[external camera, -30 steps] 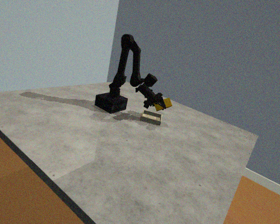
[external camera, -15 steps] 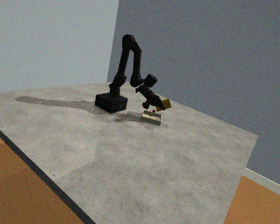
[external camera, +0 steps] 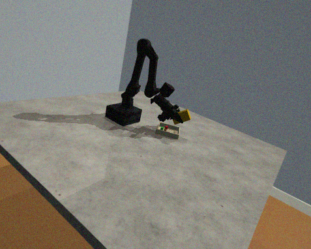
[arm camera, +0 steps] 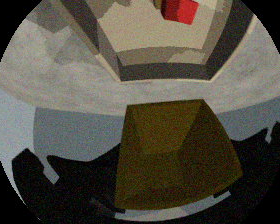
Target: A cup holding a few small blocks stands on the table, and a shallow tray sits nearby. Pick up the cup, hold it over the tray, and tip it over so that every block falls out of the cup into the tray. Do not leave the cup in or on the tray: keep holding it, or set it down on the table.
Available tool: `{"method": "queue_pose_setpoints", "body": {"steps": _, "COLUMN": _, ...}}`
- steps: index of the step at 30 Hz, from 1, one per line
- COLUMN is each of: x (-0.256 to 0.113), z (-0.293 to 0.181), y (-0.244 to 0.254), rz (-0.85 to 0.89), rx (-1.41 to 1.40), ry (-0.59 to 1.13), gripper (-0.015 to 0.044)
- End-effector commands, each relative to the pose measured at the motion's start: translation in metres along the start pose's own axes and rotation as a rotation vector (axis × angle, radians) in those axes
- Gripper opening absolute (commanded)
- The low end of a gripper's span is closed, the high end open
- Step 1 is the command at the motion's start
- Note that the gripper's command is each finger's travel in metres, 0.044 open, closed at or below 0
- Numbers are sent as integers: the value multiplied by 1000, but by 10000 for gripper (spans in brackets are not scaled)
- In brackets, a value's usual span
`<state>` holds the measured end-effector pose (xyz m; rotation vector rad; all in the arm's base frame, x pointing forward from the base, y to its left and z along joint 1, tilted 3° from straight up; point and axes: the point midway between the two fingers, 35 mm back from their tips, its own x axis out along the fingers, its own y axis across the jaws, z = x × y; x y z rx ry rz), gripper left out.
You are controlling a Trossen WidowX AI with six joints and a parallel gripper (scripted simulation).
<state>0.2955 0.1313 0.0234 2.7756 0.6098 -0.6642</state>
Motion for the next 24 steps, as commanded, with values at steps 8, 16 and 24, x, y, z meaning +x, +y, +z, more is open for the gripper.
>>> {"method": "queue_pose_setpoints", "body": {"steps": 8, "x": 1, "z": 2, "y": 0, "rz": 9, "rx": 7, "ry": 50, "gripper": 0}}
{"method": "queue_pose_setpoints", "body": {"steps": 16, "x": -1, "z": 2, "y": 0, "rz": 14, "rx": 7, "ry": 95, "gripper": 0}}
{"method": "queue_pose_setpoints", "body": {"steps": 24, "x": -3, "z": 1, "y": 0, "rz": 19, "rx": 7, "ry": 140, "gripper": 0}}
